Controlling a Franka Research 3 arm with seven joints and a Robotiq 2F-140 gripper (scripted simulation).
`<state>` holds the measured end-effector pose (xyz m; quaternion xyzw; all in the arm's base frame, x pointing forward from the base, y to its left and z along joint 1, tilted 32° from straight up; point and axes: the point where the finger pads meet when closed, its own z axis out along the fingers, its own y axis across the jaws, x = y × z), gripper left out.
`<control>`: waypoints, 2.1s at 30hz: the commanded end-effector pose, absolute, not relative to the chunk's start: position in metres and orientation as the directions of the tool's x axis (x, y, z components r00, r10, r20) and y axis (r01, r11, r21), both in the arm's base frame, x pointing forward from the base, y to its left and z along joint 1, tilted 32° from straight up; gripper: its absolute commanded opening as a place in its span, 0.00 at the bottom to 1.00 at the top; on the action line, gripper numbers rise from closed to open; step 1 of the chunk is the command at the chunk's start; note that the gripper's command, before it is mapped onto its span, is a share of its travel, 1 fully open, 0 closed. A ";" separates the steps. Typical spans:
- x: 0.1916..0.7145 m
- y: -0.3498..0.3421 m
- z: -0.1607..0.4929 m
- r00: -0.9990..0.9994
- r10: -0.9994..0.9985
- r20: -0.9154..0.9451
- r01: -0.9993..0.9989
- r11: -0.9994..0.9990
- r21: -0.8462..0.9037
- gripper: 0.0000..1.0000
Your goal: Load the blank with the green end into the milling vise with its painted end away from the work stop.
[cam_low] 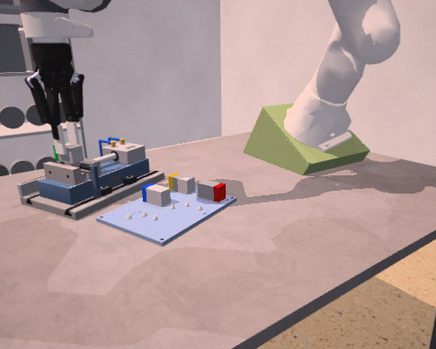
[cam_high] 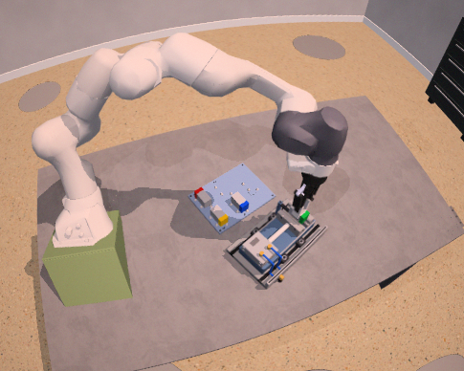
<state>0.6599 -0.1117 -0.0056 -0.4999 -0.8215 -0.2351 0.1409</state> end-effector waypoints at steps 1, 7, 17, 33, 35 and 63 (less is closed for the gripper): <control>0.660 -0.113 -0.005 -0.460 0.756 0.466 0.888 0.389 0.246 0.00; 0.661 -0.116 -0.002 -0.458 0.758 0.464 0.889 0.386 0.247 0.00; 0.661 -0.116 -0.002 -0.458 0.758 0.464 0.889 0.386 0.247 0.00; 0.660 -0.112 -0.006 -0.458 0.758 0.464 0.889 0.386 0.247 0.00; 0.658 -0.111 -0.009 -0.458 0.756 0.467 0.889 0.388 0.244 0.00; 0.657 -0.108 -0.013 -0.458 0.758 0.464 0.889 0.386 0.247 0.00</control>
